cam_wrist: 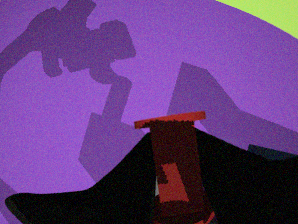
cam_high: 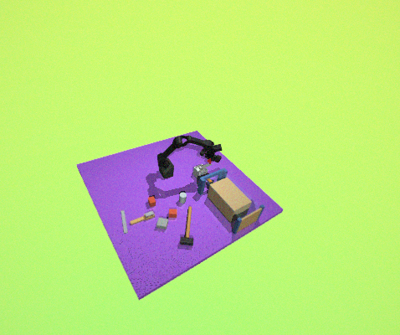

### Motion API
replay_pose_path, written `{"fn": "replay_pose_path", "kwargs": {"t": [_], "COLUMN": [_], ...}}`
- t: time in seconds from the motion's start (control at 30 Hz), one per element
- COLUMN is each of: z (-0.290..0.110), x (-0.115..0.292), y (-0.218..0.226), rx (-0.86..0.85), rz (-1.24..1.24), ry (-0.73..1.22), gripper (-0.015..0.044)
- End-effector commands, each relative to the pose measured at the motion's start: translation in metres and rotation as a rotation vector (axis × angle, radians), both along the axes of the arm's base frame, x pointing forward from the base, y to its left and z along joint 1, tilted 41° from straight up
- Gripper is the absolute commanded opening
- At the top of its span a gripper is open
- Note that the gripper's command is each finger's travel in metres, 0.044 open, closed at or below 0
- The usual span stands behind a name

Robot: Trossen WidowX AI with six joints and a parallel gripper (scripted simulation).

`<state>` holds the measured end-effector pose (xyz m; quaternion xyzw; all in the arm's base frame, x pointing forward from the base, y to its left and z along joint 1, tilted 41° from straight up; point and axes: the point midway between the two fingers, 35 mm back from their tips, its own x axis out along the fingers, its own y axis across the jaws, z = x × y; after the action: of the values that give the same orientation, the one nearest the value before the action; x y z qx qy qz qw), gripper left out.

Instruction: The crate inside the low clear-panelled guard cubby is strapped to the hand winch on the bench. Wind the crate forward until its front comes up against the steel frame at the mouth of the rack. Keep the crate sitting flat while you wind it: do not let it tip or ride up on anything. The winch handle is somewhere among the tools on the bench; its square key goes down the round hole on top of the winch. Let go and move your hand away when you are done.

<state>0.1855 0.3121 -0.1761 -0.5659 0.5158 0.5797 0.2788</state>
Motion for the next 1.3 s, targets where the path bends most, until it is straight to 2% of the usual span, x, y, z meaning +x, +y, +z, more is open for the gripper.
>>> {"fn": "replay_pose_path", "kwargs": {"t": [0.0,1.27], "z": [0.001,0.016], "x": [-0.021,-0.064], "y": [-0.003,-0.018], "rx": [-0.014,-0.015], "rz": [0.004,0.004], "ry": [0.035,0.038], "gripper": [0.0,0.0]}}
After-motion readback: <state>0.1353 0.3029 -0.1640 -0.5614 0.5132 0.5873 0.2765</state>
